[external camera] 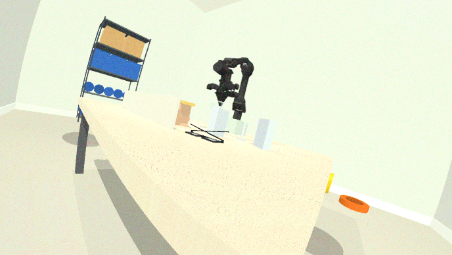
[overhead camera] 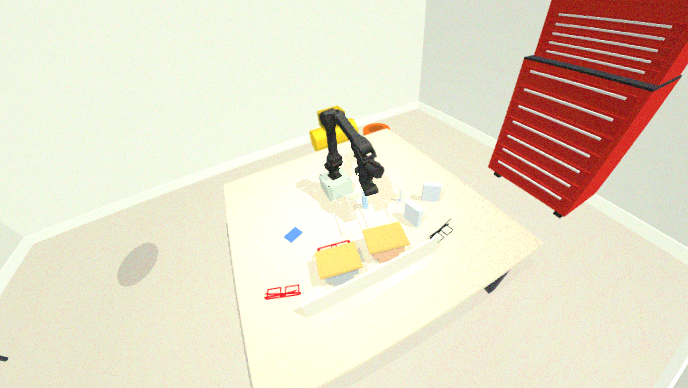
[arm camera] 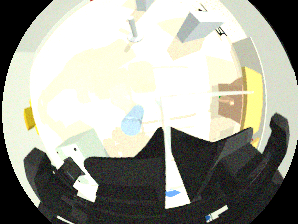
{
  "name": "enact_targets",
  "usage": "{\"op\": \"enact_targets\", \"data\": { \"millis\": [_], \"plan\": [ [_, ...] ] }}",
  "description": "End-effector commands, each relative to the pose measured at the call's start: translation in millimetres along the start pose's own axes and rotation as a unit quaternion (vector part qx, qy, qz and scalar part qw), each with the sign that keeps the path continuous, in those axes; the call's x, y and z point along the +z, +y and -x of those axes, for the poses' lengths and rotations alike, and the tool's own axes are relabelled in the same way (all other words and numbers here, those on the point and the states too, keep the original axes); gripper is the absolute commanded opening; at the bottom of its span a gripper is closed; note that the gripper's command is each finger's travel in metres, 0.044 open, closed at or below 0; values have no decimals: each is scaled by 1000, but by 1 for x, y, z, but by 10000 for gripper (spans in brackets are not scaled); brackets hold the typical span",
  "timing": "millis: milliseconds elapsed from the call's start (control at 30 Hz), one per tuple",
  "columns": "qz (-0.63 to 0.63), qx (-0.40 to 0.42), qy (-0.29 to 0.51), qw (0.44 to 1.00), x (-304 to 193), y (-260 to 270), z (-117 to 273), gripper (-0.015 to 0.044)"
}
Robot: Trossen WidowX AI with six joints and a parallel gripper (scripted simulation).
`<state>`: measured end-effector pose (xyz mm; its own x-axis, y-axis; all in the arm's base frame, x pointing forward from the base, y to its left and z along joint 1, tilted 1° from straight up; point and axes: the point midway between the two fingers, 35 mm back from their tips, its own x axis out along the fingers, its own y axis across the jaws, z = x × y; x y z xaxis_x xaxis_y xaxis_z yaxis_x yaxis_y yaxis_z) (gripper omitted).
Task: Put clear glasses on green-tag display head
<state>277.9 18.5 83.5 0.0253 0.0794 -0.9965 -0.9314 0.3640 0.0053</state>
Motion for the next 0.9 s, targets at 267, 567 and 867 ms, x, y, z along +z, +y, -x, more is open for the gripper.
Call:
{"op": "enact_targets", "data": {
  "millis": [267, 567, 867],
  "plan": [
    [-13, -6, 30, 999, 44, 2, -19, 0],
    [-12, -38, 46, 998, 42, 2, -25, 0],
    [-12, -33, 39, 999, 43, 3, -37, 0]
  ]
}}
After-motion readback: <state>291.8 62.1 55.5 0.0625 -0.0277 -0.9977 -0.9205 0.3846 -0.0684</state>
